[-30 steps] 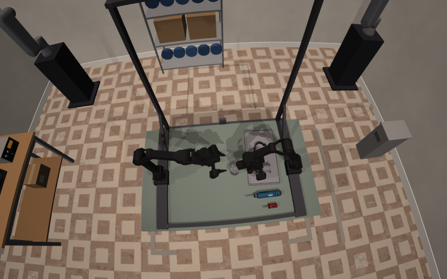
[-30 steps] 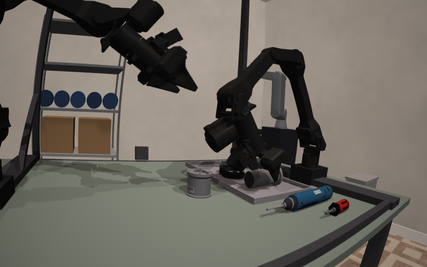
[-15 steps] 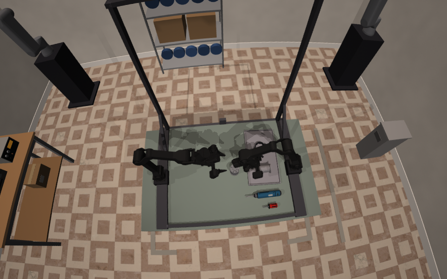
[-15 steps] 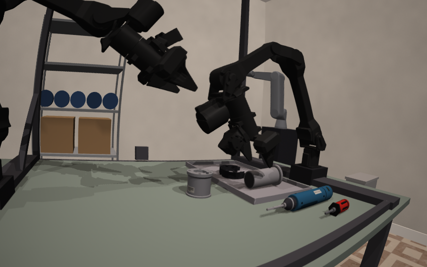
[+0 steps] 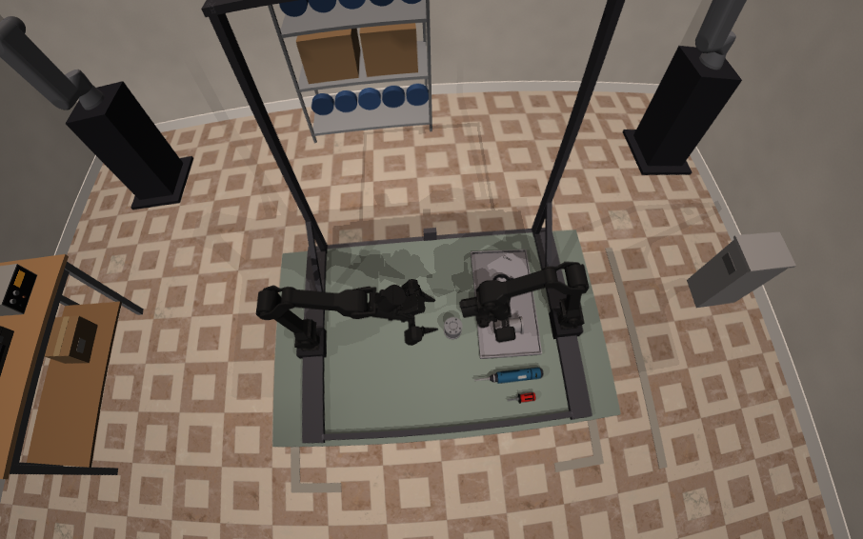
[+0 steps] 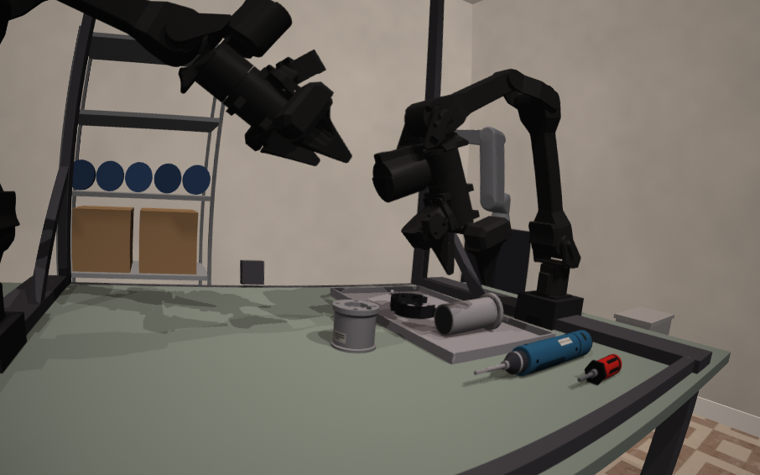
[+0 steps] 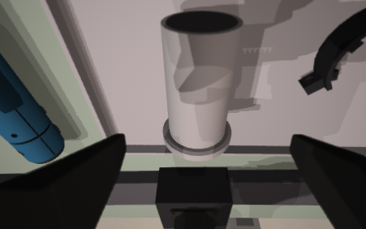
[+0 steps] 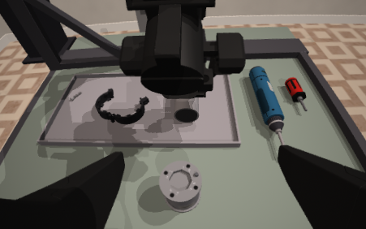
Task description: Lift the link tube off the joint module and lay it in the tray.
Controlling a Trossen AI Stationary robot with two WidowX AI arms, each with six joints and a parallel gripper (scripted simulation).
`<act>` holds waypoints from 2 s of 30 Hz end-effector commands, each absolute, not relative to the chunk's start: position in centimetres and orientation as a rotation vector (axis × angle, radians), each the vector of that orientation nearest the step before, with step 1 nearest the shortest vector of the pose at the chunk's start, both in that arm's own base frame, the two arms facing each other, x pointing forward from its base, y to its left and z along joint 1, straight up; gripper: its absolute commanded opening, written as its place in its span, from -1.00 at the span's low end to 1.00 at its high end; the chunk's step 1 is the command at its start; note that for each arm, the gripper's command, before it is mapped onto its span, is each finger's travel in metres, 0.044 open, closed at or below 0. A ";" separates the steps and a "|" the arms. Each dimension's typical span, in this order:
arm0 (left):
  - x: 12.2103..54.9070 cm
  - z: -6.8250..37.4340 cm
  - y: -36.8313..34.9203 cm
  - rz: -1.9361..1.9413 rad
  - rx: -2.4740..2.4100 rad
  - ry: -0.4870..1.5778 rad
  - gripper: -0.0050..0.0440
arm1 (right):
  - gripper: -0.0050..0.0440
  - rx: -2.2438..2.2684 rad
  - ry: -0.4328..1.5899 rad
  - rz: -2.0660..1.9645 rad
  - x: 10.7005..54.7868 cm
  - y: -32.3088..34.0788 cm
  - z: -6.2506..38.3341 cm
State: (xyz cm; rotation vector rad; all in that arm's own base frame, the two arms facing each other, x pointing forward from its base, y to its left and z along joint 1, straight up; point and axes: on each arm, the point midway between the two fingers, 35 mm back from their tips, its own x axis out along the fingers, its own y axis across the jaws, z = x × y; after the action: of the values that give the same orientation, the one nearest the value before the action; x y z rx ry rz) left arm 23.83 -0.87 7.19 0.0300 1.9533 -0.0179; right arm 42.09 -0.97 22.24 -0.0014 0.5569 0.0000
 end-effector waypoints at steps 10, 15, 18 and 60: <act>21.0 10.0 -1.2 -0.019 0.023 1.530 1.00 | 1.00 0.000 0.535 -0.001 42.1 -0.9 23.2; 19.9 10.6 -1.3 -0.019 0.021 1.398 1.00 | 1.00 0.000 0.535 -0.001 42.1 -0.9 23.2; 19.4 10.9 -1.3 -0.020 0.019 1.336 1.00 | 1.00 0.000 0.535 -0.001 42.1 -0.9 23.2; 18.7 11.3 -1.4 -0.024 0.016 1.208 1.00 | 1.00 0.000 0.535 -0.001 42.1 -0.9 23.2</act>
State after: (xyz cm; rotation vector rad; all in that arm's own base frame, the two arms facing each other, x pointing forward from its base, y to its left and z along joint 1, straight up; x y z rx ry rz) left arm 18.52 -1.40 11.05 0.0157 1.2196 -0.0248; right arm 42.09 -0.97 22.24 -0.0014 0.5569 0.0000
